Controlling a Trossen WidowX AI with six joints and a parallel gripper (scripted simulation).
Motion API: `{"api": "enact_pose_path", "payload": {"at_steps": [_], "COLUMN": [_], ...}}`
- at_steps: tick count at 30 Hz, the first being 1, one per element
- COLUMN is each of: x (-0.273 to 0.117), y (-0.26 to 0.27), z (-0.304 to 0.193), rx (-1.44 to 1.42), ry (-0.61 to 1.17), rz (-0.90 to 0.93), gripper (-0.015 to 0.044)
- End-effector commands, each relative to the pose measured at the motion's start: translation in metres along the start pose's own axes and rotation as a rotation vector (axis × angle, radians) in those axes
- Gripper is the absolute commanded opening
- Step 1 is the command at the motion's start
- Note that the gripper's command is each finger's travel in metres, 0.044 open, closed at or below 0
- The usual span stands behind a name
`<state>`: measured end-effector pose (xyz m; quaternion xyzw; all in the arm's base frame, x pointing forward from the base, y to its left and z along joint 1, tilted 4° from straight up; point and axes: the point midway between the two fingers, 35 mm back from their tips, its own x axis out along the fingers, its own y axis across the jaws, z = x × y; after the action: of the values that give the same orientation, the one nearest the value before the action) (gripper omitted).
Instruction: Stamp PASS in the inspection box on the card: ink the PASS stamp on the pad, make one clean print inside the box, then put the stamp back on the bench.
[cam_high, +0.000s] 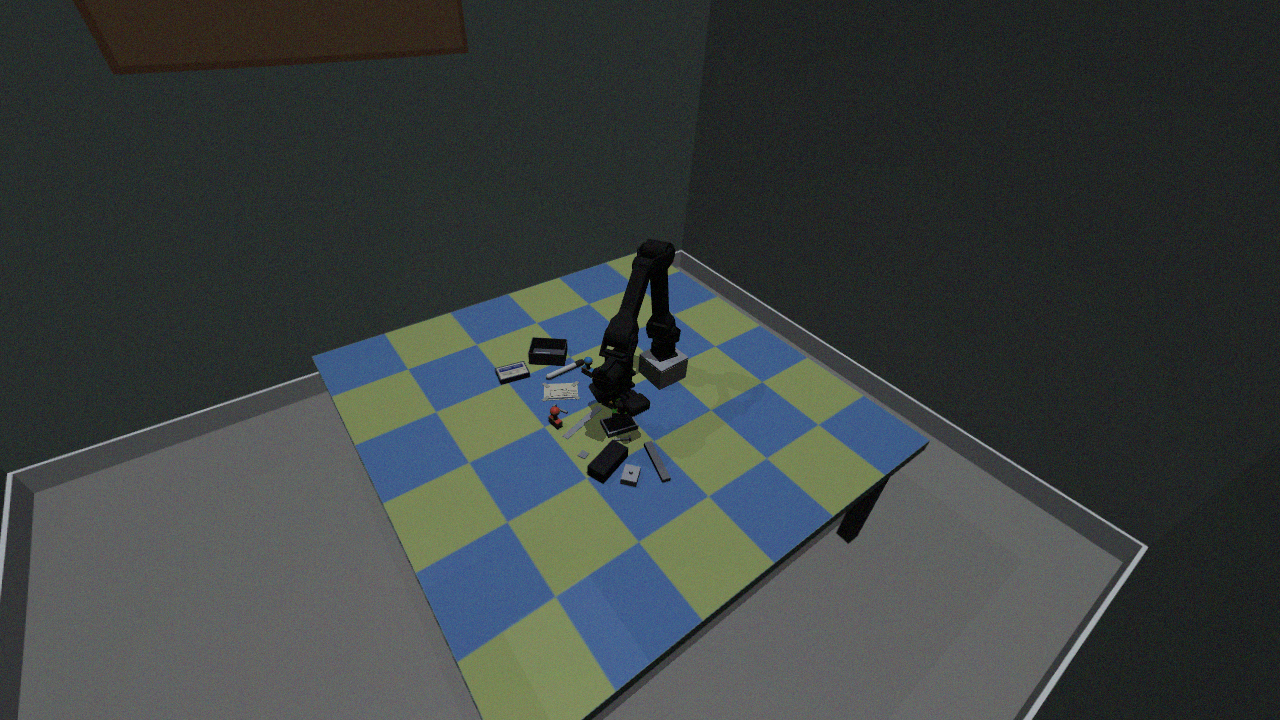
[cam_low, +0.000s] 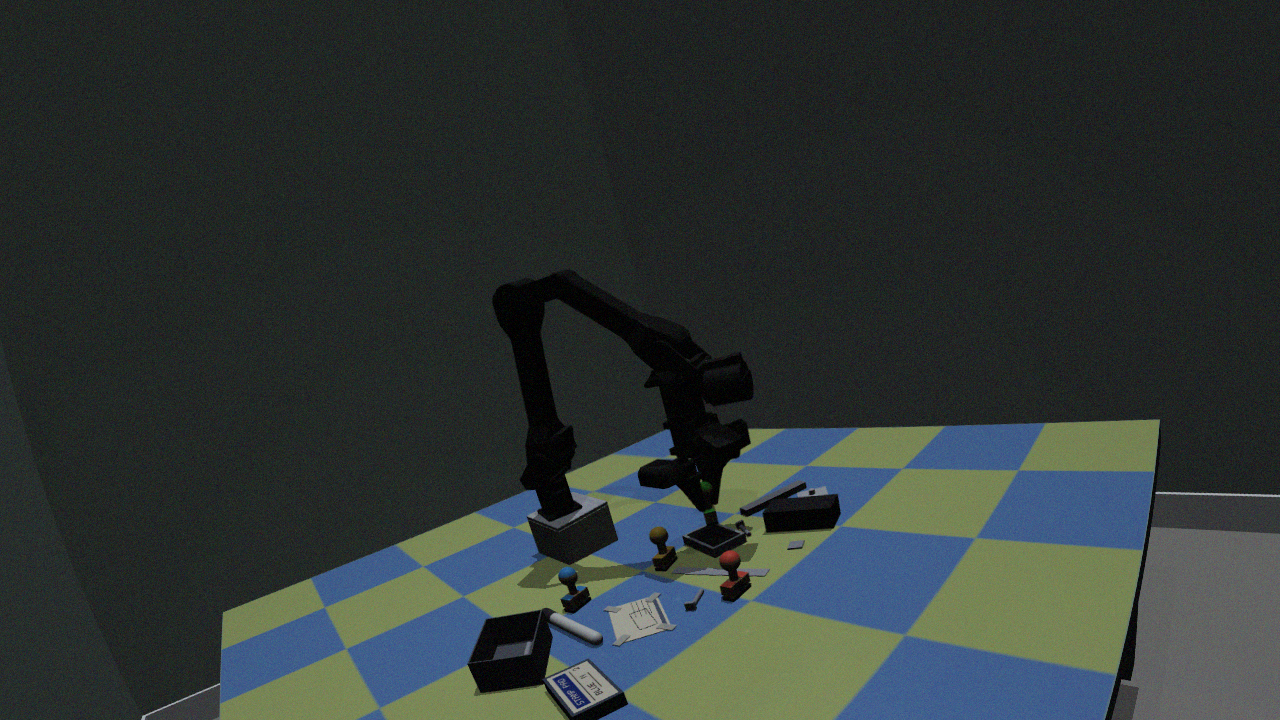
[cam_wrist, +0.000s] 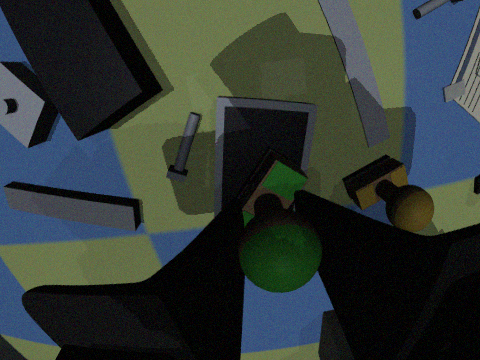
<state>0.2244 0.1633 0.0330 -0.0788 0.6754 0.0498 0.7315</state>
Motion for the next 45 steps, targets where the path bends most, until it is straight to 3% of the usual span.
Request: {"api": "enact_pose_path", "payload": {"at_steps": [1,45], "x": [0.004,0.025], "y": [-0.001,-0.002], "z": [-0.001,-0.002], "rx": [-0.004,0.005], "ry": [0.002,0.002], "rz": [-0.005,-0.006], "gripper": [0.0,0.0]}}
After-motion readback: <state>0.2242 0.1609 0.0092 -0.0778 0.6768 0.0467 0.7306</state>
